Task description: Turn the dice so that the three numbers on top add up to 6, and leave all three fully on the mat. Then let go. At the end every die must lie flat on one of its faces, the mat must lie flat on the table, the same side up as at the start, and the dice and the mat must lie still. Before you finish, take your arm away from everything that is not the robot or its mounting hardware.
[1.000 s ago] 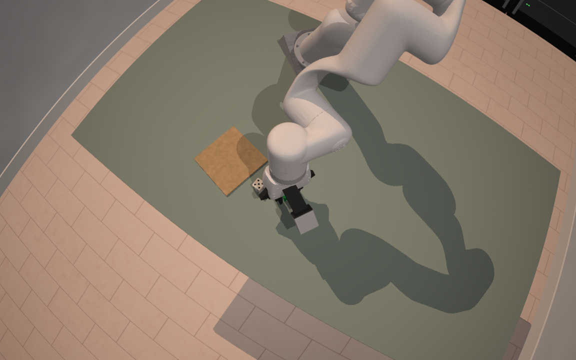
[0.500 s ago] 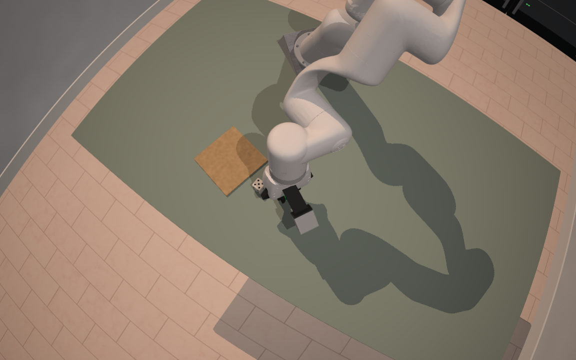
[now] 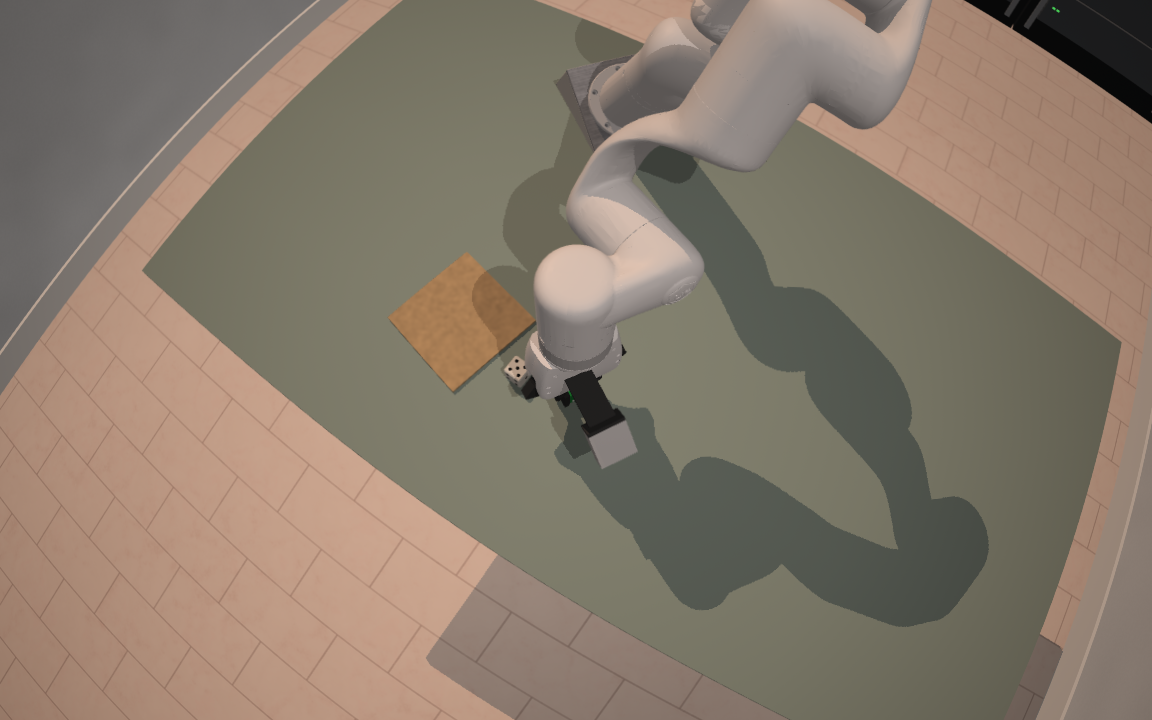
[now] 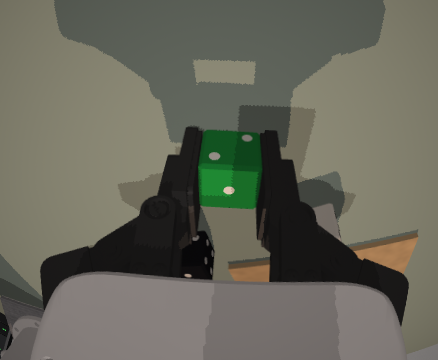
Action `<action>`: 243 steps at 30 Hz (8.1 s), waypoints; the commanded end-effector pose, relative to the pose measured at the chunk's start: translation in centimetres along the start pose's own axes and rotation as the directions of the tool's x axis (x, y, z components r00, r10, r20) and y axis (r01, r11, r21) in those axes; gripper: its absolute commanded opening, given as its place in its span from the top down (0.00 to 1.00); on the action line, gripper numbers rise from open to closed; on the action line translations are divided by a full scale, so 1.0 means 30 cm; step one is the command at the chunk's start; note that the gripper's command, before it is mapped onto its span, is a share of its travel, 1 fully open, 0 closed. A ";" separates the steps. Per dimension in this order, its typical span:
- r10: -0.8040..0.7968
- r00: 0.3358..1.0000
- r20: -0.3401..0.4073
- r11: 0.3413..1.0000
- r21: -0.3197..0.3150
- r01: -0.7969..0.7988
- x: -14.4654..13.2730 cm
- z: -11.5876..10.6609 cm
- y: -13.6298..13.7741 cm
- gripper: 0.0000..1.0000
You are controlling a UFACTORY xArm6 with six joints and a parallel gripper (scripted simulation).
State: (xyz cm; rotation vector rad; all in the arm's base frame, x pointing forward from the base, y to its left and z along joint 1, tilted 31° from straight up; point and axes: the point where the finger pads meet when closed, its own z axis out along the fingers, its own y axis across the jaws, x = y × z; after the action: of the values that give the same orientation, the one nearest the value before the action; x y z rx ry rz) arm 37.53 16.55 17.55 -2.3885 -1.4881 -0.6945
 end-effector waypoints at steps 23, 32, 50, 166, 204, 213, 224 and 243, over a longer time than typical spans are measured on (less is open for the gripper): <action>-0.001 1.000 -0.002 1.000 -0.002 0.001 0.003 -0.076 0.002 0.79; -0.001 1.000 -0.002 1.000 -0.002 0.001 0.003 -0.247 0.002 0.79; -0.001 1.000 -0.002 1.000 -0.002 0.001 0.002 -0.336 0.002 0.79; -0.500 0.866 -0.001 0.866 -0.003 0.500 -0.577 -0.030 0.160 0.79; -0.500 0.866 -0.001 0.866 -0.003 0.500 -0.580 -0.030 0.163 0.79; -0.500 0.866 -0.001 0.866 -0.003 0.500 -0.580 -0.027 0.163 0.79; -0.500 0.866 -0.001 0.866 -0.003 0.500 -0.580 -0.018 0.163 0.79; -0.500 0.866 -0.001 0.866 -0.003 0.500 -0.580 -0.017 0.163 0.79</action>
State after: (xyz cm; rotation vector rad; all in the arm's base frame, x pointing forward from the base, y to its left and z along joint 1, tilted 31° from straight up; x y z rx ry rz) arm 35.26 0.67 9.18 -1.9974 -2.1348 -0.7942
